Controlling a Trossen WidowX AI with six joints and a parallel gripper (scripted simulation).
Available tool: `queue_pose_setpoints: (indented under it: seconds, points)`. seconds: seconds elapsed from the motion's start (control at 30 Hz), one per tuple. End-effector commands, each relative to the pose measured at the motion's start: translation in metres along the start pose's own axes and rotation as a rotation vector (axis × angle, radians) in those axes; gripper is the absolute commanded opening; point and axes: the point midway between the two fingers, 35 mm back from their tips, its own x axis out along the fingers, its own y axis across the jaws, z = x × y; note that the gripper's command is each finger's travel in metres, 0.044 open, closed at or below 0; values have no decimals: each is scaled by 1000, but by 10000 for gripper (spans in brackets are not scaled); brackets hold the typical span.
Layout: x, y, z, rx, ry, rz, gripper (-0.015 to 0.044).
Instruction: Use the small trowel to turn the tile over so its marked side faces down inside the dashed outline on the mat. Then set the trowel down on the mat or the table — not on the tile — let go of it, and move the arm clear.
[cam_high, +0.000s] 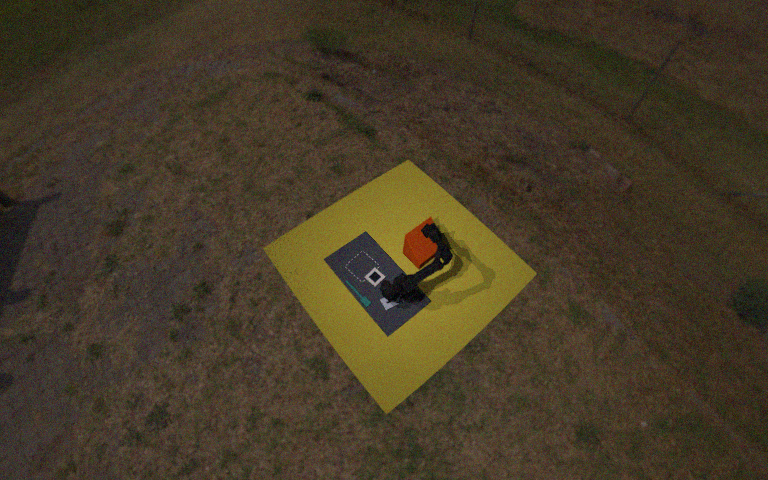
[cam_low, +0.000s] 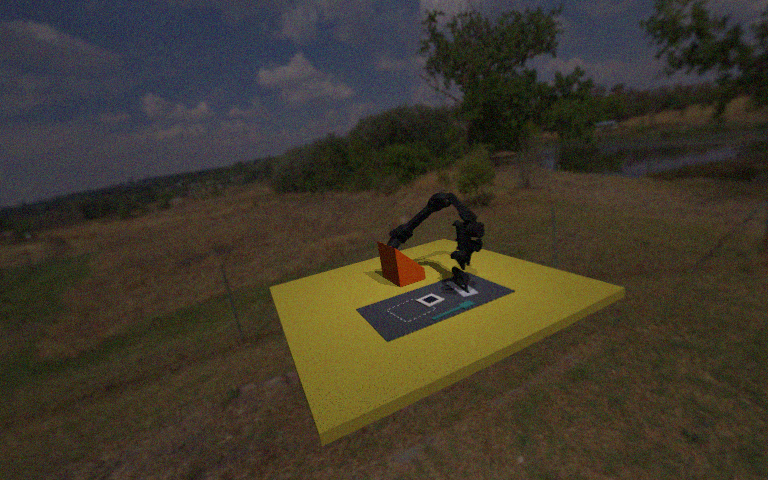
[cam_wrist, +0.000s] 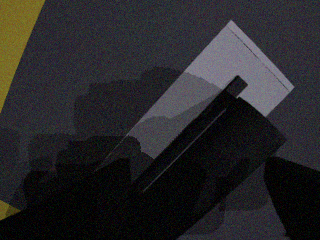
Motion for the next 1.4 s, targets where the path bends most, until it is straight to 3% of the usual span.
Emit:
queue_pose_setpoints:
  seconds: [0.0, 0.57, 1.37]
  points:
    - [-2, 3, -7, 159, -2, 4, 270]
    - [-3, 3, -33, 727, 4, 5, 270]
    - [24, 3, -32, 733, 4, 5, 270]
